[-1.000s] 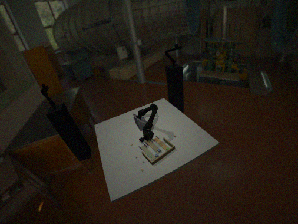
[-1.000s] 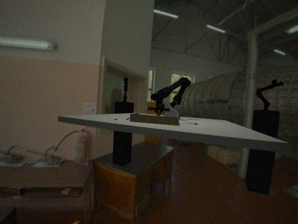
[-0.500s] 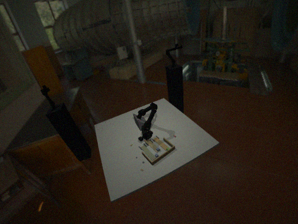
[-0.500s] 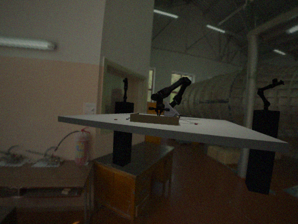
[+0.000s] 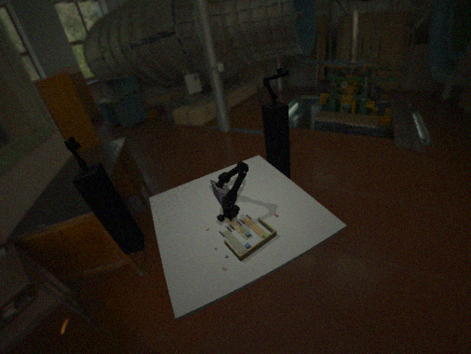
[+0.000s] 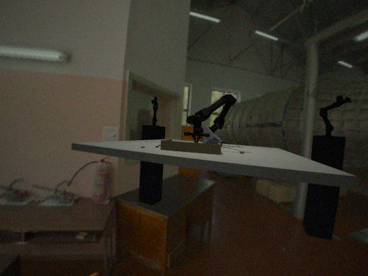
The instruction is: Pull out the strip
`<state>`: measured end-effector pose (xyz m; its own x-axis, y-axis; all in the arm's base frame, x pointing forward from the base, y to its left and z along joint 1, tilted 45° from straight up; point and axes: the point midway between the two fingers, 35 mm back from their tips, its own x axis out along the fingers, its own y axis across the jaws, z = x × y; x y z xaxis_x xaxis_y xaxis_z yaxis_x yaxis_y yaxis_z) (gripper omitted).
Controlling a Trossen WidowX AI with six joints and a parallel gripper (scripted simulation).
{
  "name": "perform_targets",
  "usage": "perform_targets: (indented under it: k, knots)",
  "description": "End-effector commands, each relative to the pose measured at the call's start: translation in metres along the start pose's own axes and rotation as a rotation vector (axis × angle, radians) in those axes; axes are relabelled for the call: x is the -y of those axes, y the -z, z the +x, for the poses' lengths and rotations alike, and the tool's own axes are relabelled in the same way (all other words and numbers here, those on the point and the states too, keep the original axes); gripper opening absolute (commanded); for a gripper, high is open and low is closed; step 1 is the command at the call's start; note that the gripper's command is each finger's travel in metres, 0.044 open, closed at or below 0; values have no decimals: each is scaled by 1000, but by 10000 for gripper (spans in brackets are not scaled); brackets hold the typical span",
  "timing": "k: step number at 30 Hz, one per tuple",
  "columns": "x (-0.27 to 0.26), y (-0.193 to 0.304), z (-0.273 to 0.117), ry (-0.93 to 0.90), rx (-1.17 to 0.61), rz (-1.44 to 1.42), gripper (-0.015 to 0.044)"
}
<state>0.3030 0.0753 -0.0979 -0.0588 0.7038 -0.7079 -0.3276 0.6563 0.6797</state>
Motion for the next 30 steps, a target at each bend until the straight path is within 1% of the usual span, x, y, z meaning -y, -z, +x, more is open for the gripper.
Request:
perform_targets:
  k: [1, 30]
  knots:
    - [-1, 13, 4, -1, -22, 5, 0]
    - [-3, 57, 3, -1, -23, 7, 0]
